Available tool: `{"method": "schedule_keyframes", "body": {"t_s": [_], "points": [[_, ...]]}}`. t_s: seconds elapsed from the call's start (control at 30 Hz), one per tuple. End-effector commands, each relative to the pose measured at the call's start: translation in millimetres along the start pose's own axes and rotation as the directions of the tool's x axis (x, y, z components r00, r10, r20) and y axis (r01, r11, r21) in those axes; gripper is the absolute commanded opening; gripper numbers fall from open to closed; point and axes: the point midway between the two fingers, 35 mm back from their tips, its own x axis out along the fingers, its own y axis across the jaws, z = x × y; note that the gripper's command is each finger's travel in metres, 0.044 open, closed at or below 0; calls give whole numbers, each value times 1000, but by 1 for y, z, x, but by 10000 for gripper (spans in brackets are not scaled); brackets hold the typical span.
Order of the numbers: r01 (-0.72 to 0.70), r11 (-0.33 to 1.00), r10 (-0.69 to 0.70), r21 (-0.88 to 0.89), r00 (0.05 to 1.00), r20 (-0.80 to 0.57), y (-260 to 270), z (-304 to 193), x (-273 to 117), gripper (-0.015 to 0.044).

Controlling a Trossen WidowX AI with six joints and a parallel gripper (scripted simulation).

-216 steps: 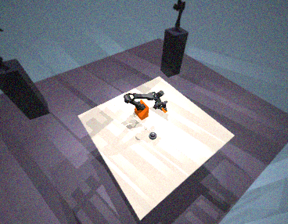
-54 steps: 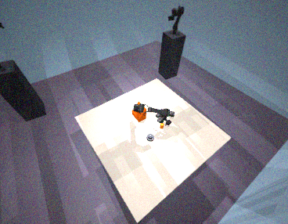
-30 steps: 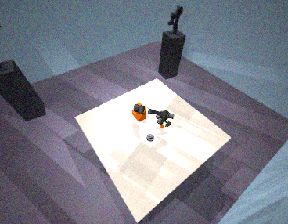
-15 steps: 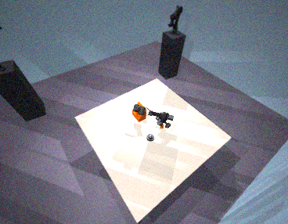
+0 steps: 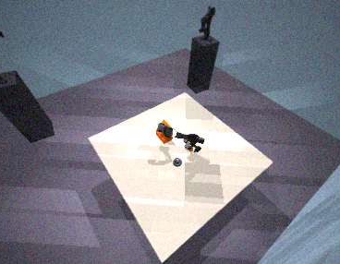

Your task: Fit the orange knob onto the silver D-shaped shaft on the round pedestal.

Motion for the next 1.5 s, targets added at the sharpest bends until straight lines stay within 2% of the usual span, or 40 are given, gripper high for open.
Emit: {"method": "schedule_keyframes", "body": {"t_s": [0.0,0.27,0.5,0.67,1.47], "points": [[2,1000,-2,-12,1000,9,-2,0,4,387],[2,1000,-2,-12,1000,9,-2,0,4,177],[2,1000,-2,-12,1000,9,-2,0,4,131],[-8,1000,8,-3,1000,-12,-1,-2,-2,0],[-9,1000,9,-6,1000,-25,7,-9,-66,0]]}}
